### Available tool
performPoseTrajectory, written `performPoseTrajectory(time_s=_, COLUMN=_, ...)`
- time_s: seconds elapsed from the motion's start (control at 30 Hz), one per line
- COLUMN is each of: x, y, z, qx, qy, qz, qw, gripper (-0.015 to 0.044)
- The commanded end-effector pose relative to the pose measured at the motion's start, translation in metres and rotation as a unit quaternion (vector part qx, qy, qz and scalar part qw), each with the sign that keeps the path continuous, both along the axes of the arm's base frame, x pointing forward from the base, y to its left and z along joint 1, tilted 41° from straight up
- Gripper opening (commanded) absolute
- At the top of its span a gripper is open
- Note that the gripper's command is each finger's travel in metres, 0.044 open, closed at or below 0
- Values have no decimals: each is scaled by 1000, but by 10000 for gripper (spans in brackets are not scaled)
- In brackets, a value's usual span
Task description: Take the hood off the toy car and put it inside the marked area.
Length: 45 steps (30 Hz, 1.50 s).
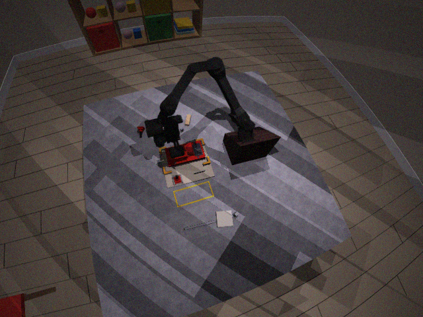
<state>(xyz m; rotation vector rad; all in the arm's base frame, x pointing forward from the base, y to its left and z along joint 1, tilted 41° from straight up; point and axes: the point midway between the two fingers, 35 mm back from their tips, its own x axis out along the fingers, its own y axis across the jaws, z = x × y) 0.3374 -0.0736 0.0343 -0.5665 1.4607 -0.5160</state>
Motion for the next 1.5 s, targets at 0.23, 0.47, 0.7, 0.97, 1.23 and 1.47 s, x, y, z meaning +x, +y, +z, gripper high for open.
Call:
performPoseTrajectory(time_s=0.23, x=-4, y=-5, z=-4, qx=-9, qy=3, qz=-10, qw=1000, gripper=440)
performPoseTrajectory(time_s=0.47, x=-4, y=-8, z=-7, qx=-9, qy=3, qz=-10, qw=1000, gripper=440)
performPoseTrajectory(time_s=0.7, x=-4, y=-10, z=-10, qx=-9, qy=3, qz=-10, qw=1000, gripper=440)
performPoseTrajectory(time_s=0.97, x=-4, y=-13, z=-14, qx=-9, qy=3, qz=-10, qw=1000, gripper=440)
performPoseTrajectory(time_s=1.23, x=-4, y=-16, z=-18, qx=-9, qy=3, qz=-10, qw=1000, gripper=440)
performPoseTrajectory(time_s=1.47, x=-4, y=-19, z=-21, qx=-9, qy=3, qz=-10, qw=1000, gripper=440)
